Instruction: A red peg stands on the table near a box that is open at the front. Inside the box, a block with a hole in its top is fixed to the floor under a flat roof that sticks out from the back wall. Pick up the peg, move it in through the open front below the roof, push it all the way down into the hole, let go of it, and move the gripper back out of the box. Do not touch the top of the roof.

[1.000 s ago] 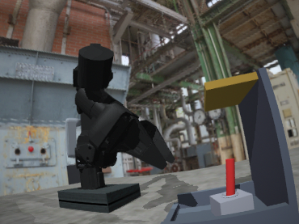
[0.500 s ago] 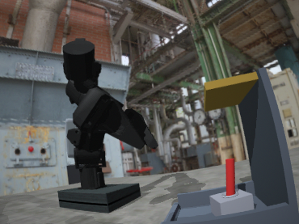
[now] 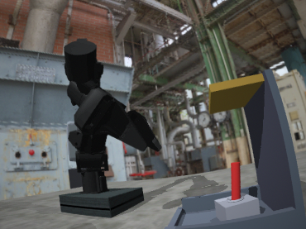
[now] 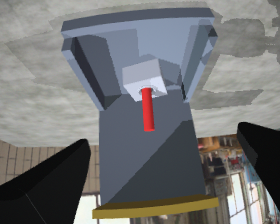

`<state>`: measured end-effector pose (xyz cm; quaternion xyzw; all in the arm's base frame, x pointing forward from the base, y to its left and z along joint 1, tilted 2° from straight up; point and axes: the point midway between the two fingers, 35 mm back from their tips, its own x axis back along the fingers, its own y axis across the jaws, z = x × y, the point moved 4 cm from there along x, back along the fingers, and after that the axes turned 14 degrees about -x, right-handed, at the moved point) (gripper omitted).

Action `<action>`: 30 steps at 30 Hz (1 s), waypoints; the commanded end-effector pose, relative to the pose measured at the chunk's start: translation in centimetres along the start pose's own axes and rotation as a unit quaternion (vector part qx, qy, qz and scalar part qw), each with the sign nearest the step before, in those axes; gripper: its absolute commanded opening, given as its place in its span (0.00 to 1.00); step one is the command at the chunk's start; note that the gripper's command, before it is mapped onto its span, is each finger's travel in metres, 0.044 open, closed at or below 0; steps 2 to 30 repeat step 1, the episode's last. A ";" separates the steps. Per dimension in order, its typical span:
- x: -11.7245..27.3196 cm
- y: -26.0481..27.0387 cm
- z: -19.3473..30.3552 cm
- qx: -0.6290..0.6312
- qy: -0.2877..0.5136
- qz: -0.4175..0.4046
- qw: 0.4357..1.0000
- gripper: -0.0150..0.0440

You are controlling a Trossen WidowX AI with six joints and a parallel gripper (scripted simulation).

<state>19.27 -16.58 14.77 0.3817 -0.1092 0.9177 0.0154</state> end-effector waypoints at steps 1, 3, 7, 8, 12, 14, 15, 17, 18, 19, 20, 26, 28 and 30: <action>0.1 0.0 0.2 0.003 0.003 0.000 1.000 1.00; 0.1 0.0 0.2 0.003 0.003 0.000 1.000 1.00; 0.1 0.0 0.2 0.003 0.003 0.000 1.000 1.00; 0.1 0.0 0.2 0.003 0.003 0.000 1.000 1.00; 0.1 0.0 0.2 0.003 0.003 0.000 1.000 1.00; 0.1 0.0 0.2 0.003 0.003 0.000 1.000 1.00; 0.1 0.0 0.2 0.003 0.003 0.000 1.000 1.00; 0.1 0.0 0.2 0.003 0.003 0.000 1.000 1.00; 0.1 0.0 0.2 0.003 0.003 0.000 1.000 1.00; 0.1 0.0 0.2 0.003 0.003 0.000 1.000 1.00; 0.1 0.0 0.2 0.003 0.003 0.000 1.000 1.00; 0.1 0.0 0.2 0.003 0.003 0.000 1.000 1.00; 0.1 0.0 0.2 0.003 0.003 0.000 1.000 1.00; 0.1 0.0 0.2 0.003 0.003 0.000 1.000 1.00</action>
